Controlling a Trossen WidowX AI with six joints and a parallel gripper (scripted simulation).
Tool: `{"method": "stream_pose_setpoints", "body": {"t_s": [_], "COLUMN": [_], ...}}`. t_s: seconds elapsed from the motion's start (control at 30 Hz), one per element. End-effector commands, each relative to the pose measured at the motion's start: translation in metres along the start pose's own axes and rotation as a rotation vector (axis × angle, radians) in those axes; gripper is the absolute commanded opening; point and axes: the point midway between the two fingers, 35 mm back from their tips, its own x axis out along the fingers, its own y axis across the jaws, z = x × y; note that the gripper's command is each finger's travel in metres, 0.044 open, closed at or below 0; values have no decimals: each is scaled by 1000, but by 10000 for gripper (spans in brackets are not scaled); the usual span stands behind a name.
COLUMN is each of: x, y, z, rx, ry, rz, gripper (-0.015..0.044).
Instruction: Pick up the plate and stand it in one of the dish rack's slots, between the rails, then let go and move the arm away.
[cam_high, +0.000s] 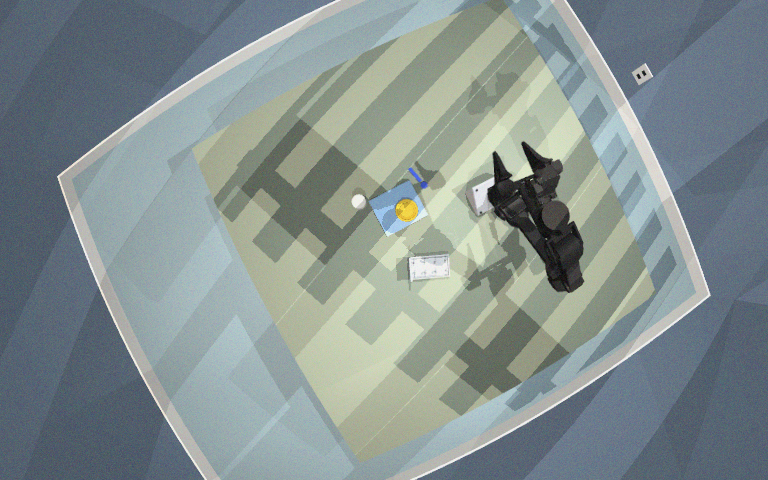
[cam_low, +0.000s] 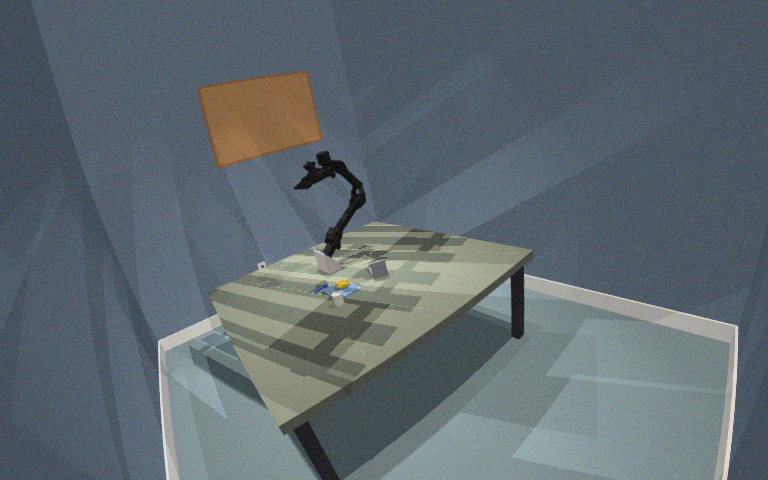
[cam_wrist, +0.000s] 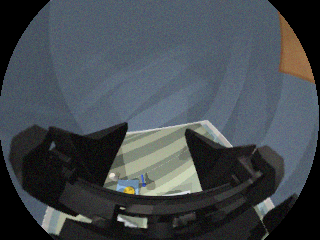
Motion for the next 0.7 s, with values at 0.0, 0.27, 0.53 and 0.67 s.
{"method": "stream_pose_setpoints", "body": {"t_s": [0.0, 0.27, 0.53, 0.67], "x": [14, 33, 47, 53], "y": [17, 47, 69, 80], "z": [-15, -47, -79, -97], "rx": [-107, -293, -496, -600], "ry": [86, 235, 364, 436], "rz": [35, 106, 172, 216], "gripper": [400, 400, 400, 400]}}
